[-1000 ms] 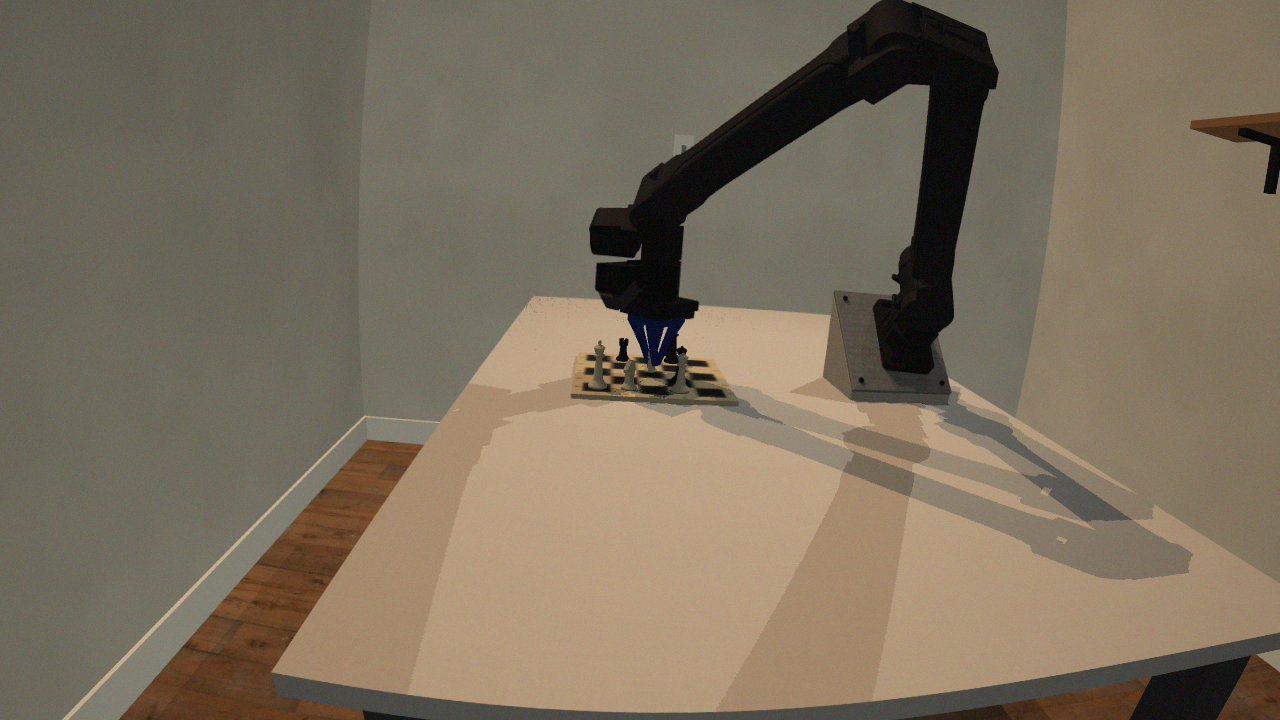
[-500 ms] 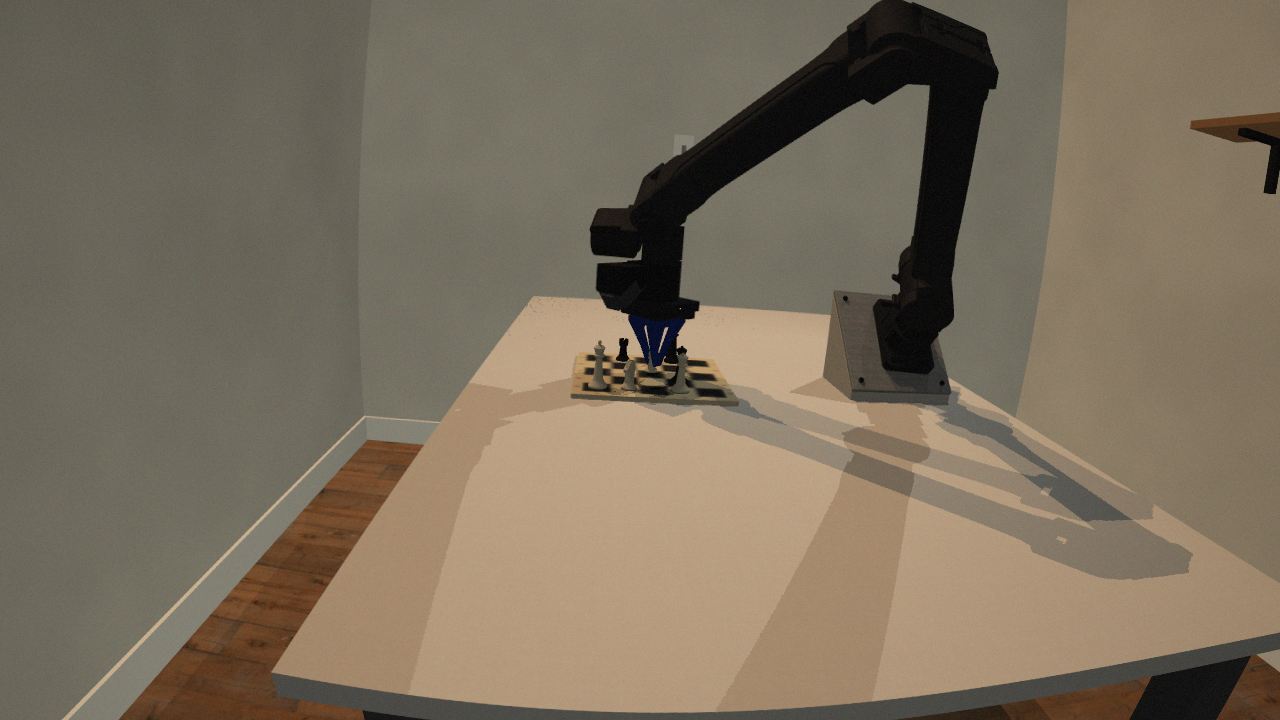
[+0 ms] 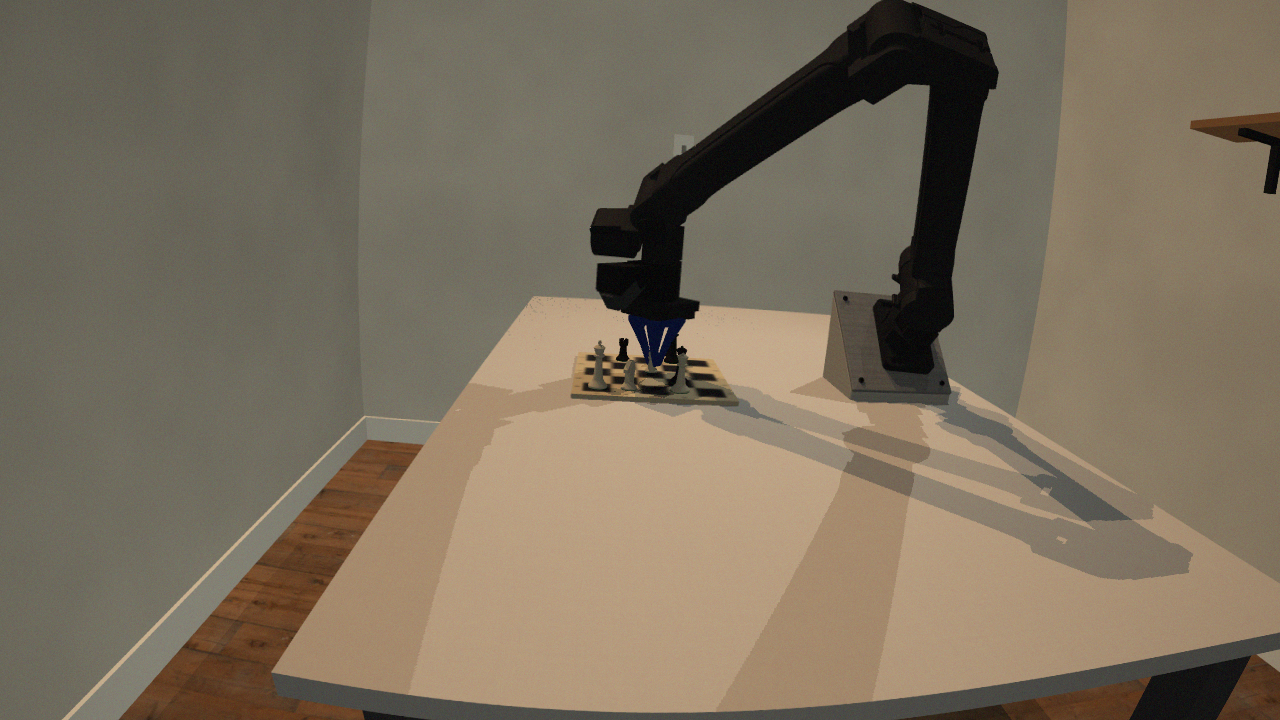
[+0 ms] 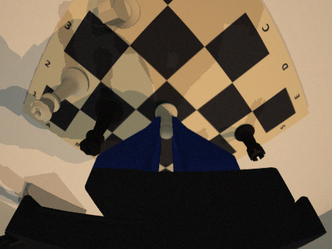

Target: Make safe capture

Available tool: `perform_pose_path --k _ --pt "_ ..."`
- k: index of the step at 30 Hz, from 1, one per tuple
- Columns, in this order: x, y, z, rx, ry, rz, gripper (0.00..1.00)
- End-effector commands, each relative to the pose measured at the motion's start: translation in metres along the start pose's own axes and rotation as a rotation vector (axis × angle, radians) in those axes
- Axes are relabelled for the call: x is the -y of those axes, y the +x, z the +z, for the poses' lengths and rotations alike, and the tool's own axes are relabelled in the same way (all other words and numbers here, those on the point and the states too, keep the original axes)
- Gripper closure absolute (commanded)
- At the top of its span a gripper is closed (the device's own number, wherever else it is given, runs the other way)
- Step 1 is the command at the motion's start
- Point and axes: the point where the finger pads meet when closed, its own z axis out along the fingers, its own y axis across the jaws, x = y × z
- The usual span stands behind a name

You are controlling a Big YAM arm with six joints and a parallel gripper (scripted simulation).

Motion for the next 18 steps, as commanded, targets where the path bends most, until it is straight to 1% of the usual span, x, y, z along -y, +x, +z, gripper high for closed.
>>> perform_pose_path --k 1,10,18 --pt "0.0061 0.0049 -0.0020 0.014 0.006 0.007 1.00" --pt "0.0059 0.0048 -0.0014 0.014 0.006 0.006 1.00" --pt "0.0033 0.0002 0.0049 0.007 0.000 0.004 1.00"
